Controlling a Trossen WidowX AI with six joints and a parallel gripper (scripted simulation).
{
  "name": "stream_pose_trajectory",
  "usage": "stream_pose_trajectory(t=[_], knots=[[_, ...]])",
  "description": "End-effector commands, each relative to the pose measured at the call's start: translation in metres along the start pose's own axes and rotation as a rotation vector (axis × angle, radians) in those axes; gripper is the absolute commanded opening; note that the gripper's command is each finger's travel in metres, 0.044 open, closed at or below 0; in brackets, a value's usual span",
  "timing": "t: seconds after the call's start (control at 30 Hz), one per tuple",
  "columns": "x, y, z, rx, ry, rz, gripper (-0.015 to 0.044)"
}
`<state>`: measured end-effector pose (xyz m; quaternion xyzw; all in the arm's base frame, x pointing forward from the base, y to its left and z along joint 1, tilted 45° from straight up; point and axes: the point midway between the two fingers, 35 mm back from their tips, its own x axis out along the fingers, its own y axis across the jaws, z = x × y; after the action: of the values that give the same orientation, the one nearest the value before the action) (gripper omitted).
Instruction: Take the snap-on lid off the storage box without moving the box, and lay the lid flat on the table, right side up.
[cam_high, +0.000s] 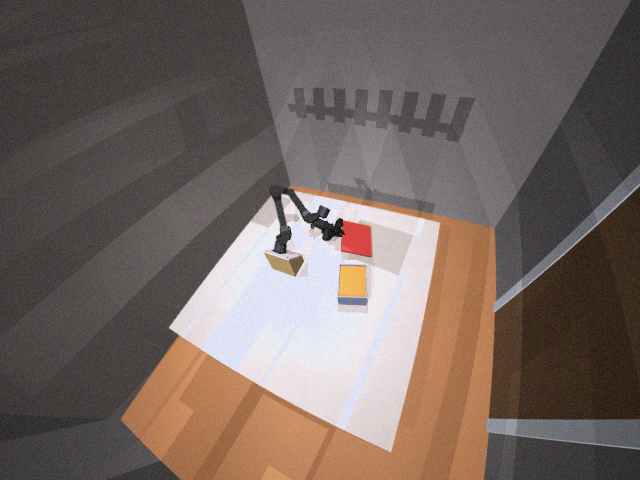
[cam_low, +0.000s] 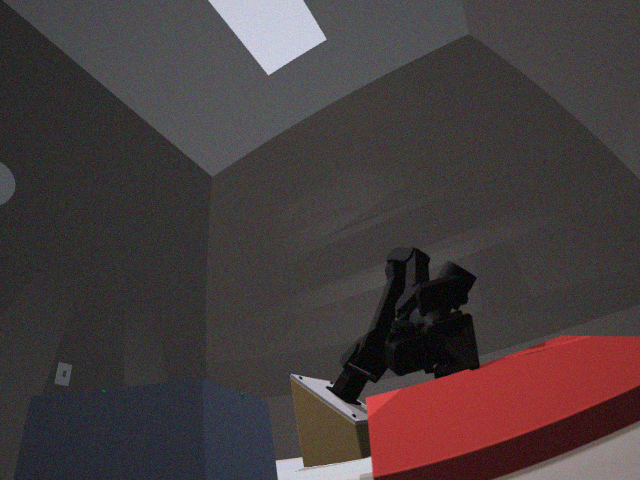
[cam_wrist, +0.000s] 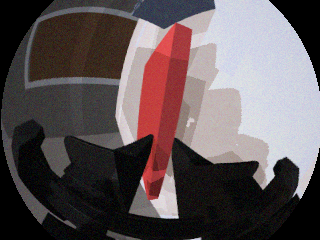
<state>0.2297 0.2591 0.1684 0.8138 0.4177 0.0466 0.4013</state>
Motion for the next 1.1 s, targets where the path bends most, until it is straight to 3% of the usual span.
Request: stream_pose_trajectory(t=[0.0, 0.1, 0.17, 0.37, 1.07], knots=[[-0.001, 0.000, -0.001, 0.003, -0.001, -0.015, 0.0184], [-0.001, 0.000, -0.001, 0.003, -0.001, -0.015, 0.0263], [-0.001, 0.000, -0.001, 0.003, -0.001, -0.015, 0.0275], [-0.009, -0.008, 0.001, 0.003, -0.001, -0.015, 0.0433], [-0.041, -0.035, 0.001, 0.005, -0.002, -0.017, 0.0440]])
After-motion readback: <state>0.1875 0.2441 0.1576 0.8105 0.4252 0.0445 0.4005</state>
